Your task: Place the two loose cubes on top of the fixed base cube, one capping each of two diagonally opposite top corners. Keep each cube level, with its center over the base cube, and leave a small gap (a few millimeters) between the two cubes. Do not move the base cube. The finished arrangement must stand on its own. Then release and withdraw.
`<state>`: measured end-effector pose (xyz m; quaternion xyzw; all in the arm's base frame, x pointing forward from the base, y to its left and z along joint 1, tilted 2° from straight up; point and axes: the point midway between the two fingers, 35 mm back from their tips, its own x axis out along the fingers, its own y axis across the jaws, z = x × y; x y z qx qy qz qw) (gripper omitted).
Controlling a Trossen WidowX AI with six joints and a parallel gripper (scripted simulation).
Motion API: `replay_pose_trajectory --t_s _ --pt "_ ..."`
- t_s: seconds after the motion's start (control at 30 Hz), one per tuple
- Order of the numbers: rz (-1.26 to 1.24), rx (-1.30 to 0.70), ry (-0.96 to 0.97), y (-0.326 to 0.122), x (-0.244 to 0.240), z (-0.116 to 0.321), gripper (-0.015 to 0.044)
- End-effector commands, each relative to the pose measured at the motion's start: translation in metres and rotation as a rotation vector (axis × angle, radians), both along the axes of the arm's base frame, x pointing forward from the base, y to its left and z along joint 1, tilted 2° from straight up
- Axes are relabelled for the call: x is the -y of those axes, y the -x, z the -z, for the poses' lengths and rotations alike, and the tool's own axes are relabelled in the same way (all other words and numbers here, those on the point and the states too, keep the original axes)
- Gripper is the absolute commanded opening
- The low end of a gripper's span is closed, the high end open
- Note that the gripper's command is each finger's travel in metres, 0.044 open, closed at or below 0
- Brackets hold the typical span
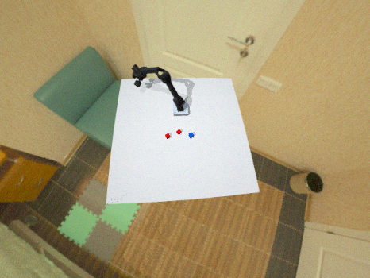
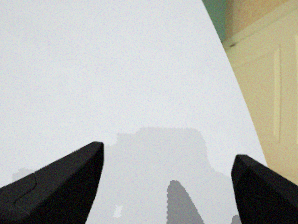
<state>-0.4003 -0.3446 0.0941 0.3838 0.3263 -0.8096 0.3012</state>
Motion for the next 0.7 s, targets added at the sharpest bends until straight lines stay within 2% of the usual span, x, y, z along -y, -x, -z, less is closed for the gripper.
replay_pose_trajectory --t_s 0.0,0.33,0.67 --pt "-0.072 0.049 0.009 -0.051 0.032 -0.001 0.0265" --pt "-0.248 0.147 0.003 -0.181 0.085 -0.006 0.0265" --pt "-0.416 0.239 -0.035 -0.314 0.095 -0.010 0.0265"
